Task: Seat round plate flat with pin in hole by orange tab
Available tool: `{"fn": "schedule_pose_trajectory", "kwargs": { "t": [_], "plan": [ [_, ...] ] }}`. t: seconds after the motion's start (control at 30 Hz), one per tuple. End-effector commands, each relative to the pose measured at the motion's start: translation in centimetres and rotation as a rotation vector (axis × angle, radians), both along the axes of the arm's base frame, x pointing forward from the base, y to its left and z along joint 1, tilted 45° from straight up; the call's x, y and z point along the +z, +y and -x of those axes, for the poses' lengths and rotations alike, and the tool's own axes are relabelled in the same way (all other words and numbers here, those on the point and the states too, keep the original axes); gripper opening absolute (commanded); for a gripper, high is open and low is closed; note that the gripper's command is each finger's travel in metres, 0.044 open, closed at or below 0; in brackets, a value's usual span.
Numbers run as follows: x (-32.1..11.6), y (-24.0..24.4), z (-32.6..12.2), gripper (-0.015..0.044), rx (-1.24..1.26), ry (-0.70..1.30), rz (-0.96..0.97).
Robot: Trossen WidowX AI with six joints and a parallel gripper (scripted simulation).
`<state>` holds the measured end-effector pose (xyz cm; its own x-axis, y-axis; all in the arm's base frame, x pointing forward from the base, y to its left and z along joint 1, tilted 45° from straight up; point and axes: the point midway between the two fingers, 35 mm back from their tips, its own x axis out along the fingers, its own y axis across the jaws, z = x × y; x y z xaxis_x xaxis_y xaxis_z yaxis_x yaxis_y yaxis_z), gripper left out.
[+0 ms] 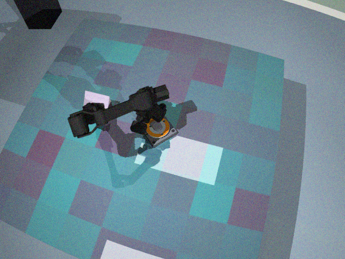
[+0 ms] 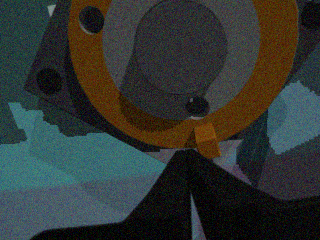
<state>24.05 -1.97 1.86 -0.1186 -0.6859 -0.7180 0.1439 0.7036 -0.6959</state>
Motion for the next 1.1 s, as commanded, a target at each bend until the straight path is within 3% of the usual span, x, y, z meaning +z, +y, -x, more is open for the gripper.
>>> {"fn": "schedule_pose_trajectory", "kwargs": {
  "t": [0.0,1.07],
  "plan": [
    [0.4,-0.5,0.1,0.0000,0.001,0.005,0.006],
    [3.1,-1.8,-0.7,0.0000,0.001,0.005,0.006]
  ]
}}
